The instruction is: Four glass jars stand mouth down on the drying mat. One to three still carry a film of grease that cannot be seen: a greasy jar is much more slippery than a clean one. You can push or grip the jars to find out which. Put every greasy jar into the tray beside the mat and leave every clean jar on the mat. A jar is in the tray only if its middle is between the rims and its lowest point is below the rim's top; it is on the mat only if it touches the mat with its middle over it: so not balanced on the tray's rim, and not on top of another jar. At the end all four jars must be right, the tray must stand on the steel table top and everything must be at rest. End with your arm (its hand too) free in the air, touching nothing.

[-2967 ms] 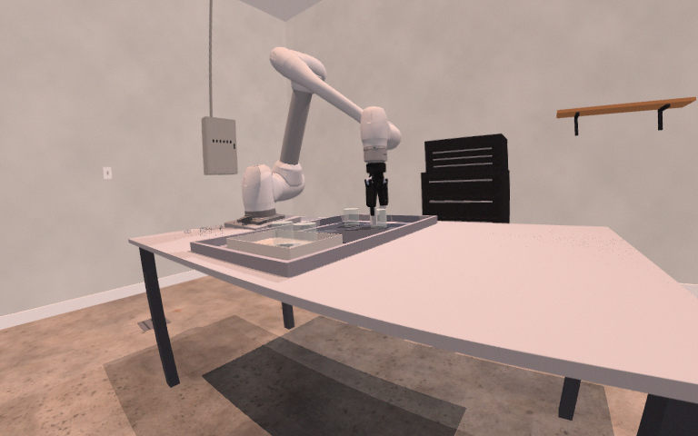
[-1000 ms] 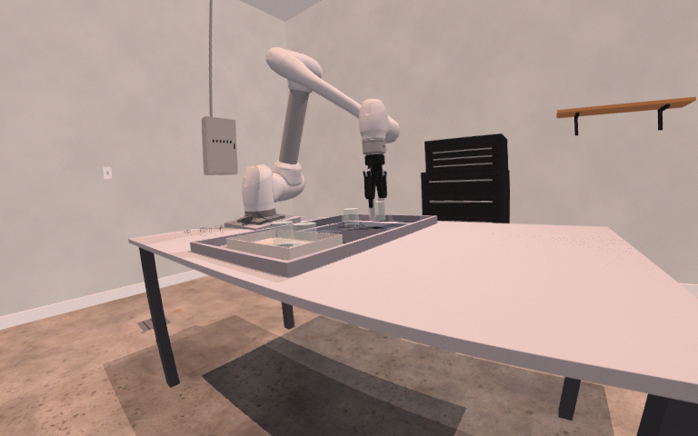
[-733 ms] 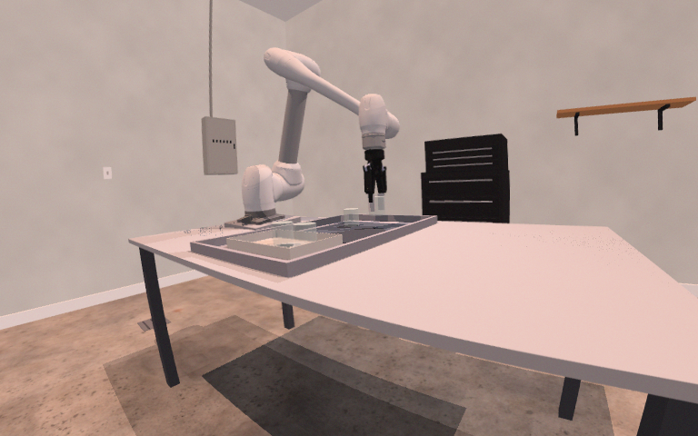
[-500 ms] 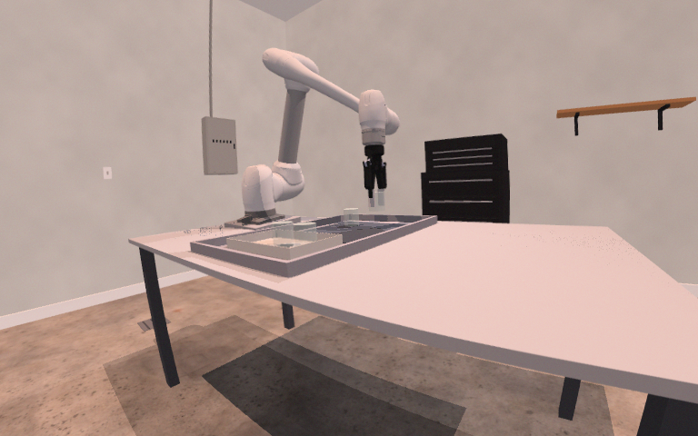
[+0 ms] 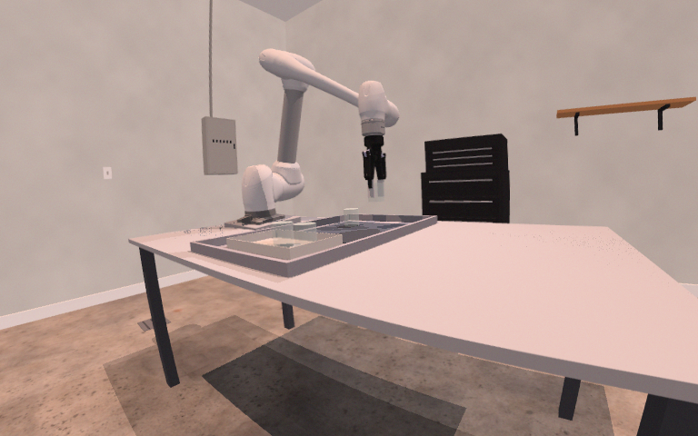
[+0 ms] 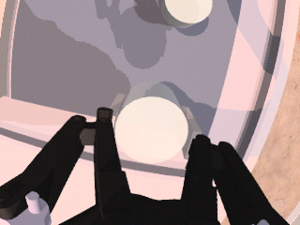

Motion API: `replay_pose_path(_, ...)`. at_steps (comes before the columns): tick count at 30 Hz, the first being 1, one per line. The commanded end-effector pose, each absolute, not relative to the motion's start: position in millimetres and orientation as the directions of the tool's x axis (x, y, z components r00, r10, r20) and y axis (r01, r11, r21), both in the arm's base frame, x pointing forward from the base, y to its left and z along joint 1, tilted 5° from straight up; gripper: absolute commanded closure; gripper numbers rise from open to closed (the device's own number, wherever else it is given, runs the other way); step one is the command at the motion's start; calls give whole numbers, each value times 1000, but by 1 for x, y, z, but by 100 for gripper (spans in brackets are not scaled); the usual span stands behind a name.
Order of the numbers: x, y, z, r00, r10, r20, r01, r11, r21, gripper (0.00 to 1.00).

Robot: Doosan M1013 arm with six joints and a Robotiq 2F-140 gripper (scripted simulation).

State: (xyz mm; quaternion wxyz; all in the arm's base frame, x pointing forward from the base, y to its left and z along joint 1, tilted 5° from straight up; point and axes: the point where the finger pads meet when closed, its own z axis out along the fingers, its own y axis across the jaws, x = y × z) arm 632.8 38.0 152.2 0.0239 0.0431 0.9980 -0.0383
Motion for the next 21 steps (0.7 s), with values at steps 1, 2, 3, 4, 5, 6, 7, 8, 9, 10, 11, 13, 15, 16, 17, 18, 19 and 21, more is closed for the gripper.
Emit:
replay_pose_path(1, 633, 41, 163, -995, 82, -50, 86, 994, -71, 100)
replay_pose_path(2, 633, 41, 163, -995, 82, -50, 86, 994, -71, 100)
replay_pose_path(3, 633, 41, 165, -995, 82, -50, 86, 994, -71, 100)
replay_pose_path(4, 633, 41, 168, -995, 82, -50, 86, 994, -71, 100)
replay_pose_path(5, 633, 41, 171, -995, 82, -50, 86, 994, -71, 100)
replay_pose_path(6, 633, 42, 173, -995, 82, -50, 86, 994, -71, 100)
replay_pose_path(7, 633, 42, 176, -995, 82, -50, 86, 994, -71, 100)
replay_pose_path(8, 633, 42, 178, -995, 82, -50, 86, 994, -71, 100)
replay_pose_path(9, 631, 39, 179, -995, 82, -50, 86, 994, -71, 100)
replay_pose_path(10, 629, 36, 179, -995, 82, -50, 86, 994, -71, 100)
replay_pose_path(11, 628, 33, 179, -995, 82, -50, 86, 994, -71, 100)
replay_pose_path(13, 624, 27, 179, -995, 82, -50, 86, 994, -71, 100)
replay_pose_path(15, 621, 22, 179, -995, 82, -50, 86, 994, -71, 100)
replay_pose_path(16, 620, 19, 180, -995, 82, -50, 86, 994, -71, 100)
replay_pose_path(17, 618, 16, 180, -995, 82, -50, 86, 994, -71, 100)
replay_pose_path(18, 618, 16, 180, -995, 82, -50, 86, 994, -71, 100)
replay_pose_path(19, 618, 16, 180, -995, 82, -50, 86, 994, -71, 100)
replay_pose_path(21, 615, 10, 180, -995, 82, -50, 86, 994, -71, 100)
